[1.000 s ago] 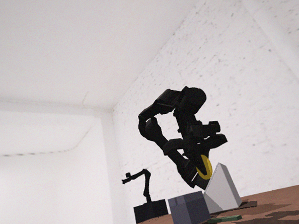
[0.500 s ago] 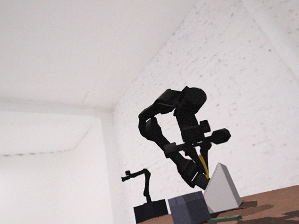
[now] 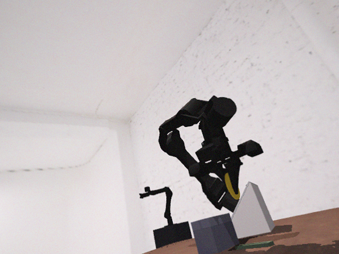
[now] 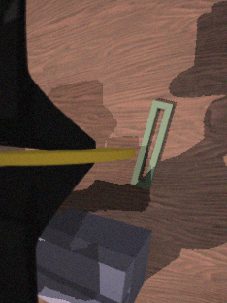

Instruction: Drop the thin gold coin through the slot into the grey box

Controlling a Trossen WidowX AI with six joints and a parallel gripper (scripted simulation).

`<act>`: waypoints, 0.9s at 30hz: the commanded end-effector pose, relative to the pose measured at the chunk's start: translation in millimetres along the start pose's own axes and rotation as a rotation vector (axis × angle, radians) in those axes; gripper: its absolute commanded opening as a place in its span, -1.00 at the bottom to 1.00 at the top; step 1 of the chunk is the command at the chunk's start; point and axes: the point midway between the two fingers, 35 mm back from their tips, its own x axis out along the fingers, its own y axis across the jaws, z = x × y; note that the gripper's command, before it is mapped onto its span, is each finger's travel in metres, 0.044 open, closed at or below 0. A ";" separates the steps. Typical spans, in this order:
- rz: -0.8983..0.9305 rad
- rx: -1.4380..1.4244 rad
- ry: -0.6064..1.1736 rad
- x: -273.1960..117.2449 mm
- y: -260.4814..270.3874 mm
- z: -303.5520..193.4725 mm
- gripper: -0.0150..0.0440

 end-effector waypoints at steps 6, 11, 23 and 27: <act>-0.001 0.139 0.005 1.2 0.0 -3.0 -0.49; -0.001 0.139 0.005 0.2 -8.8 -4.8 -0.49; -0.002 0.138 0.005 -1.9 -39.2 -13.1 -0.49; -0.003 0.138 0.006 -2.2 -49.1 -16.5 -0.49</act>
